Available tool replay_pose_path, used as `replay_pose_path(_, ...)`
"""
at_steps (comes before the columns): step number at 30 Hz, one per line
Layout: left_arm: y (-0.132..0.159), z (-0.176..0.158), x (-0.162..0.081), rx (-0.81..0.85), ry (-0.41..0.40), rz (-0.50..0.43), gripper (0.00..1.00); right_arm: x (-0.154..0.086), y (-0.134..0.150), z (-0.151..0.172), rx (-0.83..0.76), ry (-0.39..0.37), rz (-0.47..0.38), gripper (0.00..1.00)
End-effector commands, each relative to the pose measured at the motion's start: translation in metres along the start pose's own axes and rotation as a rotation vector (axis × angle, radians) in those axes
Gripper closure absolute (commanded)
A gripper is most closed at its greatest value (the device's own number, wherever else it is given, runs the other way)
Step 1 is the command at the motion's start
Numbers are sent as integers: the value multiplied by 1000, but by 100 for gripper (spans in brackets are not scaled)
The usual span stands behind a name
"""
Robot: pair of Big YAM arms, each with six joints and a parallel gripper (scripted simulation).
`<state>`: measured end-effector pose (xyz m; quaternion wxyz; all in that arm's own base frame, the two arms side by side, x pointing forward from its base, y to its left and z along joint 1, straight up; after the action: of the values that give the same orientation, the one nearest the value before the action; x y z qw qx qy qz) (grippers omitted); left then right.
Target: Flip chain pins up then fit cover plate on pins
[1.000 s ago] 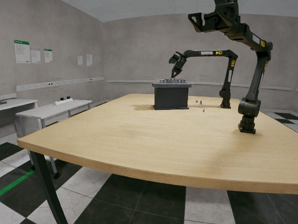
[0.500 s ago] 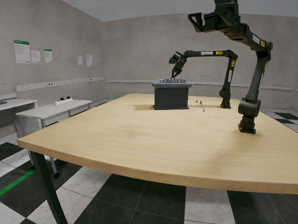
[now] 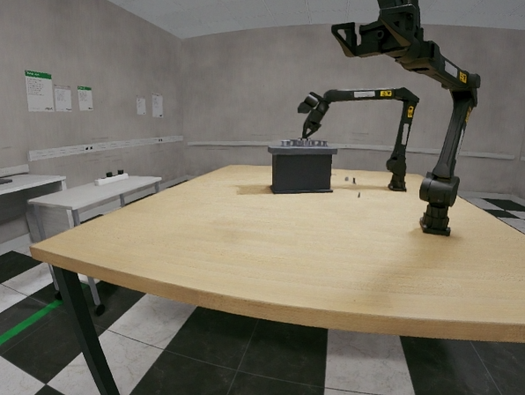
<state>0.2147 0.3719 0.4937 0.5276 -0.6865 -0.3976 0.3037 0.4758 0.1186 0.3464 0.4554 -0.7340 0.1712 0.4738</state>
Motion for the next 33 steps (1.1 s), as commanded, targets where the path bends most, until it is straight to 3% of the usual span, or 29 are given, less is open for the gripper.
replay_pose_path(1,-31,-11,-4,-2,23,-74,0,-11,-15,-9,-4,24,-56,79)
replay_pose_path(5,-31,-11,-4,-2,23,-74,0,-2,-4,-6,-2,14,-31,79)
replay_pose_path(16,-31,-11,-4,-2,23,-74,0,-8,-11,-6,-3,17,-46,79)
replay_pose_path(20,-31,-11,-4,-2,23,-74,0,3,-3,-6,0,14,-28,79)
replay_pose_path(25,-31,-11,-4,-2,23,-74,0,-8,-9,-8,-2,24,-54,79)
replay_pose_path(26,-31,-11,-4,-2,23,-74,0,-8,-9,-8,-2,25,-57,58)
replay_pose_path(33,-31,-11,-4,-2,23,-74,0,-8,-7,-7,0,19,-40,58)
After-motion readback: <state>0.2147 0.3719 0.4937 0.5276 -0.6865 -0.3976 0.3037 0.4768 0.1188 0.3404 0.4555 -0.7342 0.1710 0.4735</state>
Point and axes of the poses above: on each arm, the point where the finger pads meet when closed, its own x axis out along the fingers, its own z axis across the jaws, y = z × x, the point moved 9 cm from there along -x, back along the fingers, and after that the axes turned 15 degrees about -x, right-handed, at the moved point
